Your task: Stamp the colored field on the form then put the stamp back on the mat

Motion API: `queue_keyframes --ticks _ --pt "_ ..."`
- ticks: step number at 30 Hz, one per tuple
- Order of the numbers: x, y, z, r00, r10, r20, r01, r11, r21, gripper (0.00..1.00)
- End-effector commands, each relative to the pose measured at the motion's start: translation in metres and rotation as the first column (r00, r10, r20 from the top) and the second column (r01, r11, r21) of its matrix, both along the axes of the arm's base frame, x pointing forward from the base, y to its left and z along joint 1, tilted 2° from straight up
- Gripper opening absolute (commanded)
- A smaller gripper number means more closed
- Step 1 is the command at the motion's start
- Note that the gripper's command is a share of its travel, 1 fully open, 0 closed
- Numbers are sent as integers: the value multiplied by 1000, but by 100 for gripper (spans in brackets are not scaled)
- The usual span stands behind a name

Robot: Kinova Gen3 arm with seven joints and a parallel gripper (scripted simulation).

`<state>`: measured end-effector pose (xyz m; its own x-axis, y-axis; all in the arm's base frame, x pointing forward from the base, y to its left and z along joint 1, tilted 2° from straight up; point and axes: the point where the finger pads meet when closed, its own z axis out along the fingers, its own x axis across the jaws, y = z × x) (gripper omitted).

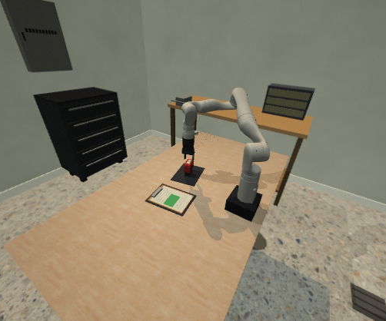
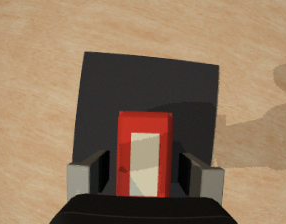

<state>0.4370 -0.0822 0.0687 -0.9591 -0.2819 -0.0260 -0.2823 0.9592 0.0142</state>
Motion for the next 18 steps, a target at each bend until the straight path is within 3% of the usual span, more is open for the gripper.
queue_keyframes --ticks 1,18 --pt "2 2 -2 1000 -1 7 1 1000 4 100" --pt "2 2 -5 1000 -1 7 1 1000 4 100"
